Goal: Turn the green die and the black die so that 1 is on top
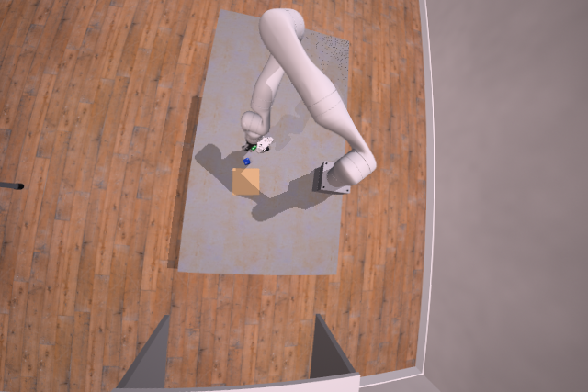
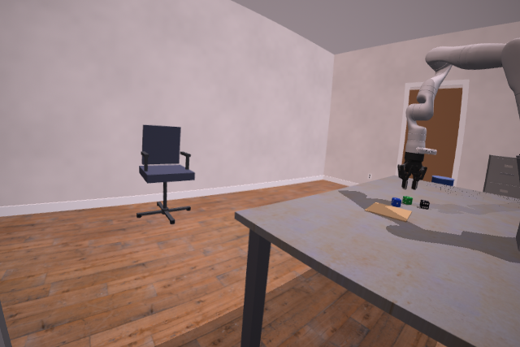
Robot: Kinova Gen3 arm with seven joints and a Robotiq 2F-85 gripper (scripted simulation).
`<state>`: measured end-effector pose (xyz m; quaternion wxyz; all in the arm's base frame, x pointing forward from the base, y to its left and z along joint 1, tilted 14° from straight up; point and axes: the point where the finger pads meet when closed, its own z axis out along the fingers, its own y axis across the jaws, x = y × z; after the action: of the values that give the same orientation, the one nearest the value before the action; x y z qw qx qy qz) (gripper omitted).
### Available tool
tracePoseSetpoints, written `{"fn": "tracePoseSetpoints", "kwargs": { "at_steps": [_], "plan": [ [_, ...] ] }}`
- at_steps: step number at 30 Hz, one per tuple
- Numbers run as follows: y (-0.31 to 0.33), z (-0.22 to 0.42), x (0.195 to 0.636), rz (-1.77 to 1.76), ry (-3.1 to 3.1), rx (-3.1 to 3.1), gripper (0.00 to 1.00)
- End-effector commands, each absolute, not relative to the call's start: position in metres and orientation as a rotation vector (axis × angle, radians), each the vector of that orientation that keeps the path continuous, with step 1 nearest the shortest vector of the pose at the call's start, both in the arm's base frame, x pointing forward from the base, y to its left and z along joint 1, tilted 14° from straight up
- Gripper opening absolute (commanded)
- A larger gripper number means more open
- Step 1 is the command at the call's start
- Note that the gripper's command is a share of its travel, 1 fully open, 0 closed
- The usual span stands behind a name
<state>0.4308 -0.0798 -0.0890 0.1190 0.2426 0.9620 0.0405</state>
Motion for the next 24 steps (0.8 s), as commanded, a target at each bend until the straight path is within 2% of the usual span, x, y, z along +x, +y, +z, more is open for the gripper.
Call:
{"fn": "tracePoseSetpoints", "kwargs": {
  "at_steps": [1,24],
  "plan": [
    [-0.077,-0.096,0.430,0.124,2.819,0.711,0.46],
    [-0.077,-0.112,0.434,0.124,2.819,0.711,0.46]
  ]
}}
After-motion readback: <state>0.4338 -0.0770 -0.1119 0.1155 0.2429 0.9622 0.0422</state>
